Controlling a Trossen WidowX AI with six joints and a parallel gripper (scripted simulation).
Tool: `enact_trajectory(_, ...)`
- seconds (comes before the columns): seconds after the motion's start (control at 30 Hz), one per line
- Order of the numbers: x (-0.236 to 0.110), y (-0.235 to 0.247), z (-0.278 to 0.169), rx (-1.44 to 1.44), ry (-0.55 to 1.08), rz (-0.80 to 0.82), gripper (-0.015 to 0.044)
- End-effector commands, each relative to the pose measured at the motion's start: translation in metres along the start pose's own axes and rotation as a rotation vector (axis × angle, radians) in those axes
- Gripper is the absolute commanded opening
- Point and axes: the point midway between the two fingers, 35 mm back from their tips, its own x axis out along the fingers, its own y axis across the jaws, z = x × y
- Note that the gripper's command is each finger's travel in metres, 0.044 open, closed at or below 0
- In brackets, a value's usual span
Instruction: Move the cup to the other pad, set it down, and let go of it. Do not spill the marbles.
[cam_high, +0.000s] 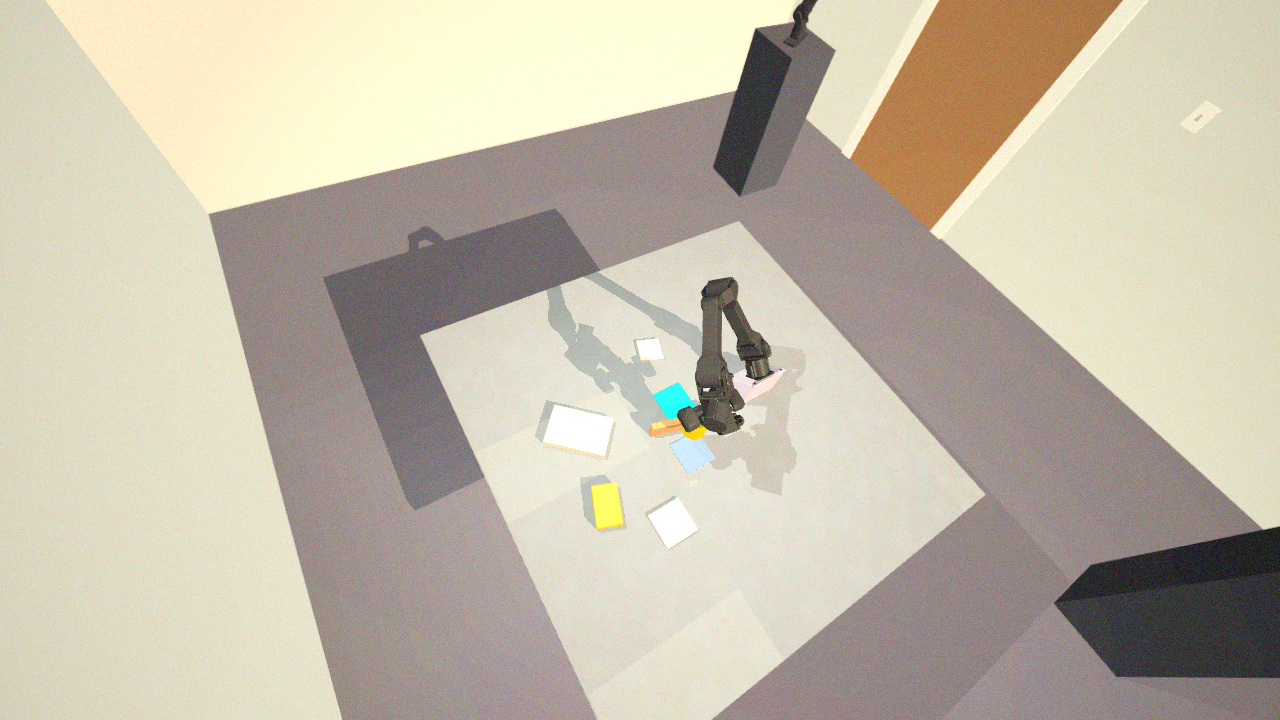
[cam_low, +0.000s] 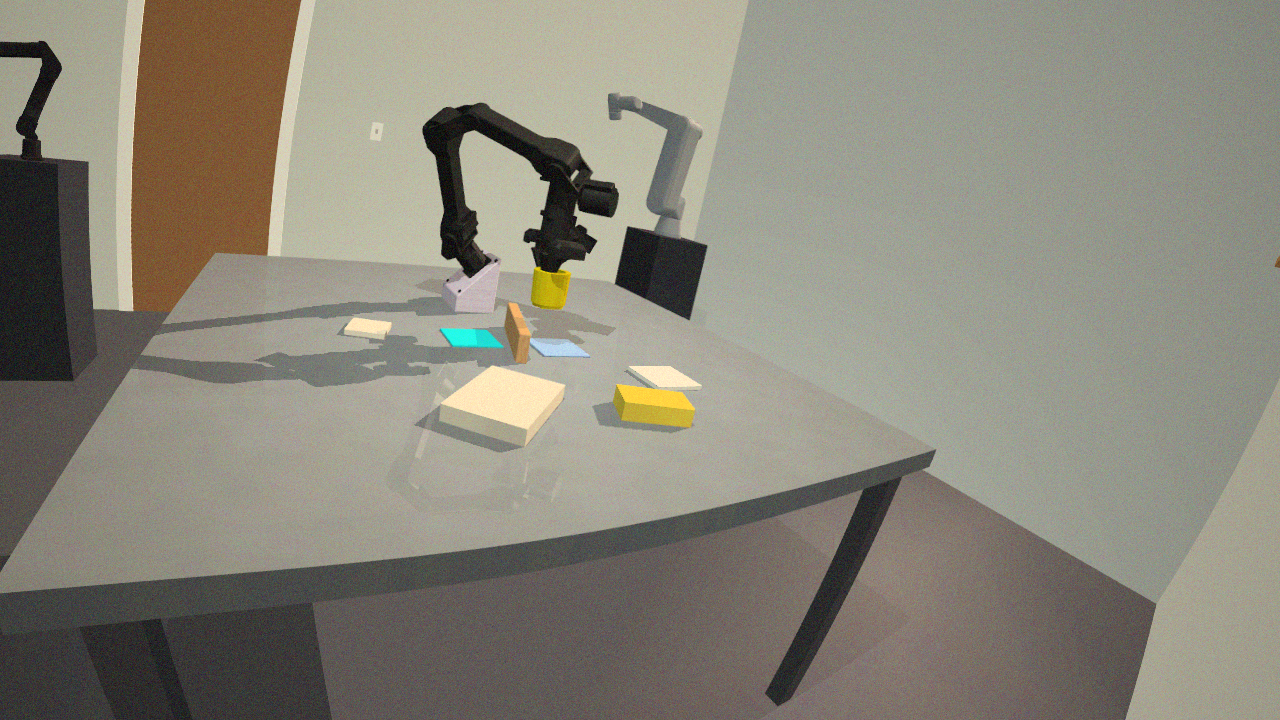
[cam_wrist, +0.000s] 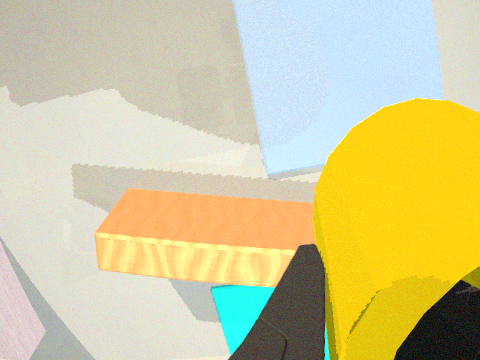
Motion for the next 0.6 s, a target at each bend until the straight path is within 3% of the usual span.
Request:
enact_trajectory(0.0, 0.001, 0.002, -0.010, -0.004, 0.007, 0.002, 0.0000)
enact_trajectory(0.57, -0.001, 0.009, -0.041, -0.004, 0.008, 0.003, 0.0000)
